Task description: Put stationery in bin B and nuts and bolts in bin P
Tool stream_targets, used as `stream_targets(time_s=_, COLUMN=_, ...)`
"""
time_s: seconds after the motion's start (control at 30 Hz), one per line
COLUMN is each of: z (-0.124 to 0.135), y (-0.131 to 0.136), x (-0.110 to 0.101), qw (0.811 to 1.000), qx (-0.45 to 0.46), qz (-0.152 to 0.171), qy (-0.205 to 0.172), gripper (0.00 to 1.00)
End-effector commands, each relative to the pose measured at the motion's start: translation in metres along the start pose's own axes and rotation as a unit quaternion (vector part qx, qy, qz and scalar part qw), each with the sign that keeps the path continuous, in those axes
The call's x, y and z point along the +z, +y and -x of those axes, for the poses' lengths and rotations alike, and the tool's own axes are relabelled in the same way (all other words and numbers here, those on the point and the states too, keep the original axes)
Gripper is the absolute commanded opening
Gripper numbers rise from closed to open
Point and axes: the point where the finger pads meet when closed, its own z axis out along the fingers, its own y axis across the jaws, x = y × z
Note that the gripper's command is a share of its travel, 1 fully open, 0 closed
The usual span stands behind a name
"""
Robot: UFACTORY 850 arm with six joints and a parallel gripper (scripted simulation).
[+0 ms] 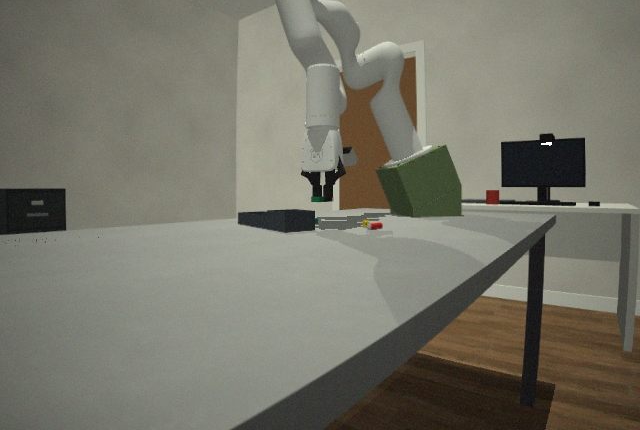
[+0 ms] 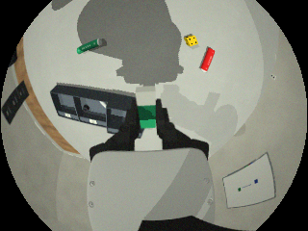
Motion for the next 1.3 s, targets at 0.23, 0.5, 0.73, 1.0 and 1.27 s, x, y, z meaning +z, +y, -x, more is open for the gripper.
stream_targets(time_s=0.23, z=0.053, y=-0.042, x=0.000, qw=0.977, qx=0.211, qz=-0.001, qy=0.000, gripper=0.00)
stream_targets(time_s=0.5, z=0.059, y=-0.047, x=0.000, qw=0.942, qx=0.336, qz=-0.001, qy=-0.002, gripper=0.00)
stream_targets(time_s=0.73, z=0.059, y=-0.047, x=0.000, qw=0.891, qx=0.454, qz=-0.002, qy=0.003, gripper=0.00)
stream_targets(time_s=1.0, z=0.059, y=-0.047, x=0.000, qw=0.817, qx=0.576, qz=-0.003, qy=0.009, gripper=0.00)
stream_targets(time_s=1.27, z=0.059, y=-0.047, x=0.000, qw=0.739, qx=0.673, qz=-0.005, qy=0.015, gripper=0.00)
